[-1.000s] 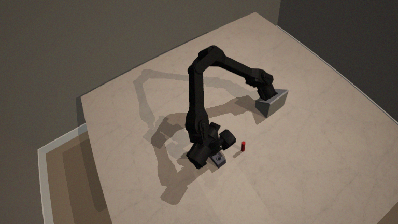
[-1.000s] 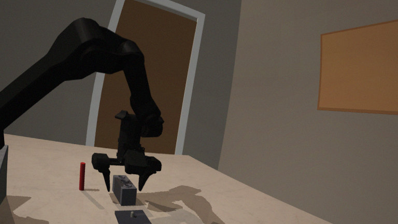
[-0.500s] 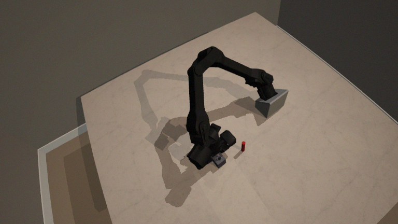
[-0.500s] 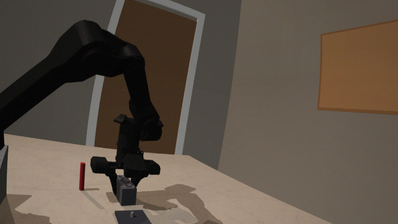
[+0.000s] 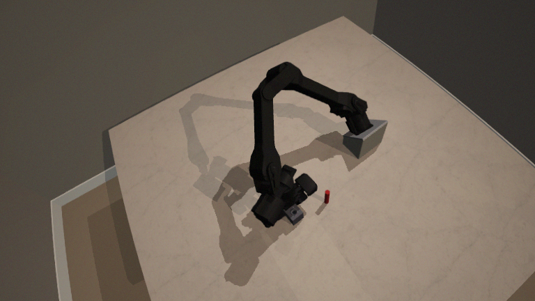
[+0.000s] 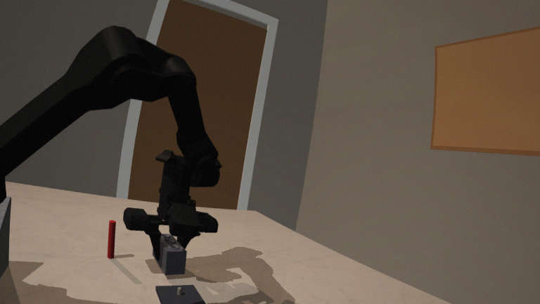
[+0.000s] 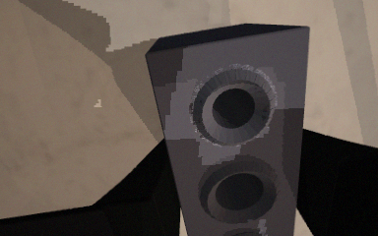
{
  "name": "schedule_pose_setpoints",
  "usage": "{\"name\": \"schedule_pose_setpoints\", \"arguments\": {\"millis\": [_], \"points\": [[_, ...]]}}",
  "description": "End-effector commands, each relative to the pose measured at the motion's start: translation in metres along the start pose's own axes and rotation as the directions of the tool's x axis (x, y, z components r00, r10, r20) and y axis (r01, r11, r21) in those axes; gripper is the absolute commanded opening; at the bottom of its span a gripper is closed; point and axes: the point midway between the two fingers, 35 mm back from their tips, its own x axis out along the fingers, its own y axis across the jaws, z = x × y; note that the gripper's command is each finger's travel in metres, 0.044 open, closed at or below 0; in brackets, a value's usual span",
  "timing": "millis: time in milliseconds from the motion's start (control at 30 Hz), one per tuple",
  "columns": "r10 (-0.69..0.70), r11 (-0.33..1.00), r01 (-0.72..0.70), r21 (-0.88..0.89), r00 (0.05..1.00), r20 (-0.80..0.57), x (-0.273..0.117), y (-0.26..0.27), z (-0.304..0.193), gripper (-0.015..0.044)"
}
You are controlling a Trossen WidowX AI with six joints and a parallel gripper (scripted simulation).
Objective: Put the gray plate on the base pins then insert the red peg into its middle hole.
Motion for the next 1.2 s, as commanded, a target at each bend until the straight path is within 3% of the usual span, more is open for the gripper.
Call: {"name": "schedule_pose_setpoints", "arguments": {"millis": [0,1167], "points": [[0.005,1.0,-0.005,0.009,1.0,-0.006,-0.012,0.004,-0.001,0.0],[0.003,1.0,-0.003,0.009,1.0,-0.008,-0.122,0.003,0.005,0.0]]}}
